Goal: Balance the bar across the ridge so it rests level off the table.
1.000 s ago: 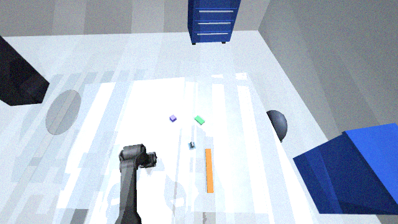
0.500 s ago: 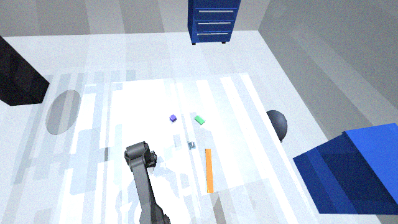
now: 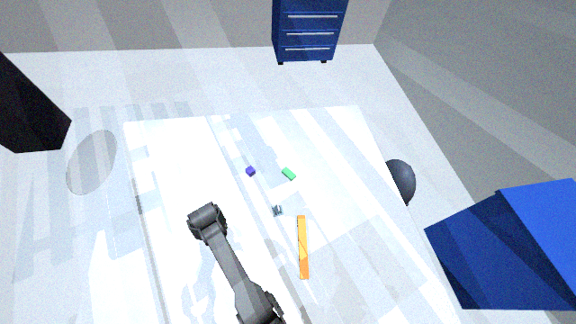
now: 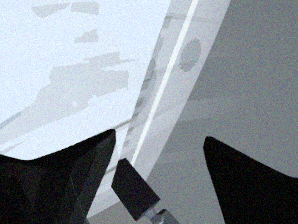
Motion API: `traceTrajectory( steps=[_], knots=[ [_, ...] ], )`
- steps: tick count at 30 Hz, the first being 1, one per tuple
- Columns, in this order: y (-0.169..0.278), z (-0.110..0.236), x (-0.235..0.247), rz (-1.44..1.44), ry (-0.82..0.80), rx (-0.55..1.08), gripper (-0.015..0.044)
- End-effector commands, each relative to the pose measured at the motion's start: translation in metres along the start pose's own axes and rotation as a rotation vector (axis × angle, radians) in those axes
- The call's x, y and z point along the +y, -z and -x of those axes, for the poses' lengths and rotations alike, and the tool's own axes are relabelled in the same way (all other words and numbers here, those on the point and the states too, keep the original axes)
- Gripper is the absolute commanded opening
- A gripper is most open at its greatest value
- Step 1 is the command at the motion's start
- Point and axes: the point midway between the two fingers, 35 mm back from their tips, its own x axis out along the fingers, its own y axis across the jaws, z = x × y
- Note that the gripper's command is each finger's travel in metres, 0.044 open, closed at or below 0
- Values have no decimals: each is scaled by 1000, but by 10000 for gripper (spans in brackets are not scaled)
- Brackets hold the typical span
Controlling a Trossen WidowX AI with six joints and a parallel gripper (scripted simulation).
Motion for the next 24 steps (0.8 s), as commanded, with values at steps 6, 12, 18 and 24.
traceTrajectory(
  steps=[6, 12, 18, 24],
  knots=[
    [-73, 14, 33, 171, -86, -163, 315],
    [-113, 30, 55, 274, -131, -257, 315],
    [-149, 49, 80, 375, -177, -347, 315],
    [-180, 70, 107, 470, -224, -432, 315]
  ],
)
